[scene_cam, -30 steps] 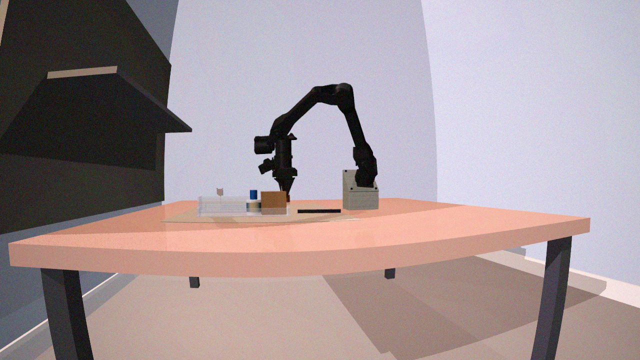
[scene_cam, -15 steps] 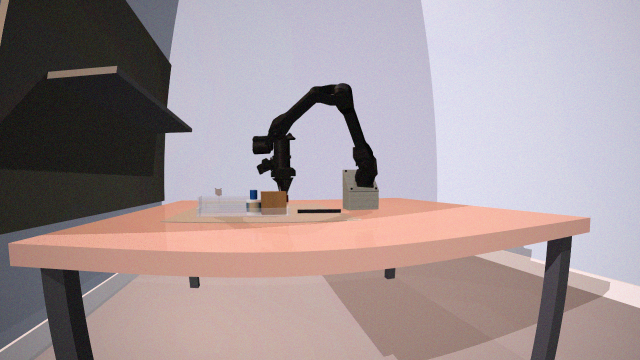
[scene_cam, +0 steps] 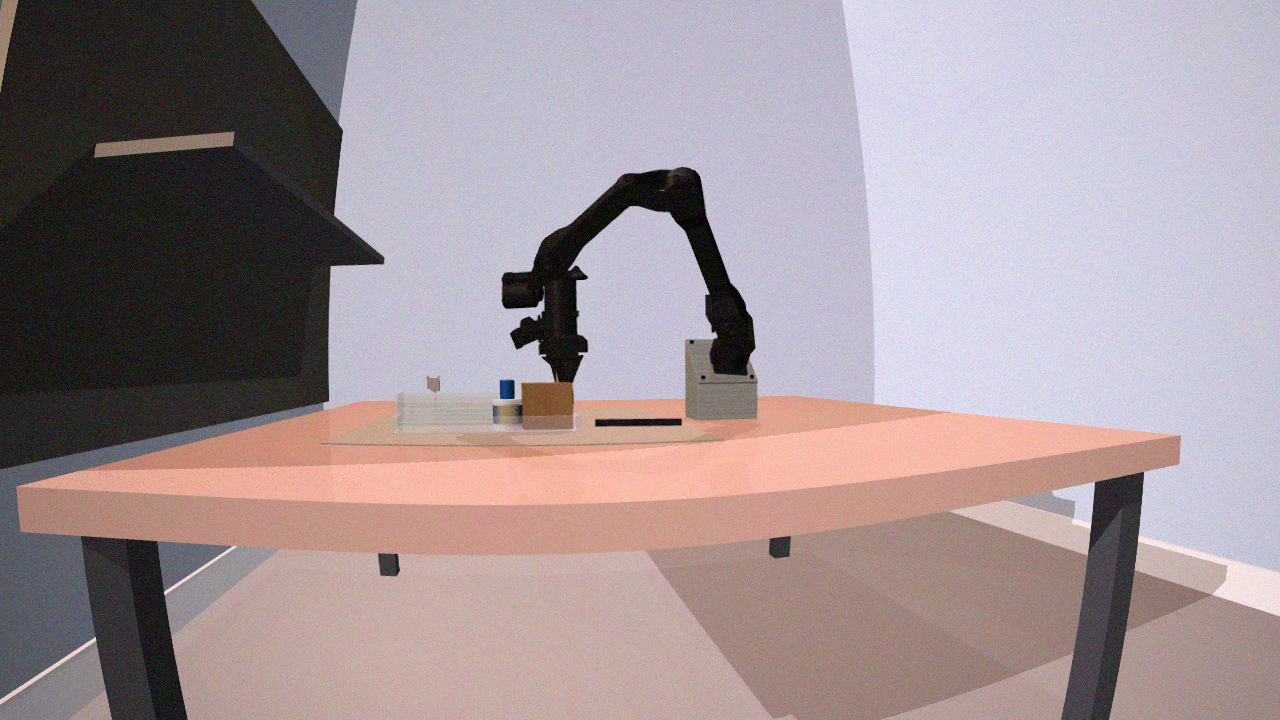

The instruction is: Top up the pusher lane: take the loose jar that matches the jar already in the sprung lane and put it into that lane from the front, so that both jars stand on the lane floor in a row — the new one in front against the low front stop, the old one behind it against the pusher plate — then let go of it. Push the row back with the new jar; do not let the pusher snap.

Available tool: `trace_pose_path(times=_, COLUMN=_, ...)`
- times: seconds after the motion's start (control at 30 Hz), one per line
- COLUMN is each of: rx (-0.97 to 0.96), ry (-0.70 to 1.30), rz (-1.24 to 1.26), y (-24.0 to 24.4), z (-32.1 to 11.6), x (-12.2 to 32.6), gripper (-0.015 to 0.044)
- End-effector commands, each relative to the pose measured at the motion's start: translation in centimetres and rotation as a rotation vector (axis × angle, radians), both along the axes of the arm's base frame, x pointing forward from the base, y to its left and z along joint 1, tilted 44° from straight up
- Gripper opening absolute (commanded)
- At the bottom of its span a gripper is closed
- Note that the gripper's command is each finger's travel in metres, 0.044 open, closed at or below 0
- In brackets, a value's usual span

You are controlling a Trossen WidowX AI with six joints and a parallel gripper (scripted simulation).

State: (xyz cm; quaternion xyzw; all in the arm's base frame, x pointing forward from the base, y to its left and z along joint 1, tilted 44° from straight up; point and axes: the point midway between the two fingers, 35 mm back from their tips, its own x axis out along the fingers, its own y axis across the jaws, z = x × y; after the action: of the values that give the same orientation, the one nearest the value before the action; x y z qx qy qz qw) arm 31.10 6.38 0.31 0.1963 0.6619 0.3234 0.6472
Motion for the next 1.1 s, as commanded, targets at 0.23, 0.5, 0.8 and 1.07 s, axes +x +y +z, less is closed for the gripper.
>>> trace_pose_path(times=0.23, rx=0.007, ry=-0.024, rz=-0.006, y=0.1, z=0.5, x=1.2, gripper=0.0000)
trace_pose_path(times=0.5, rx=0.007, ry=-0.024, rz=-0.006, y=0.1, z=0.6, x=1.5, gripper=0.0000)
trace_pose_path(times=0.8, rx=0.007, ry=-0.025, rz=-0.006, y=0.1, z=0.7, x=1.8, gripper=0.0000)
trace_pose_path(times=1.07, rx=0.007, ry=-0.025, rz=-0.006, y=0.1, z=0.8, x=2.1, gripper=0.0000)
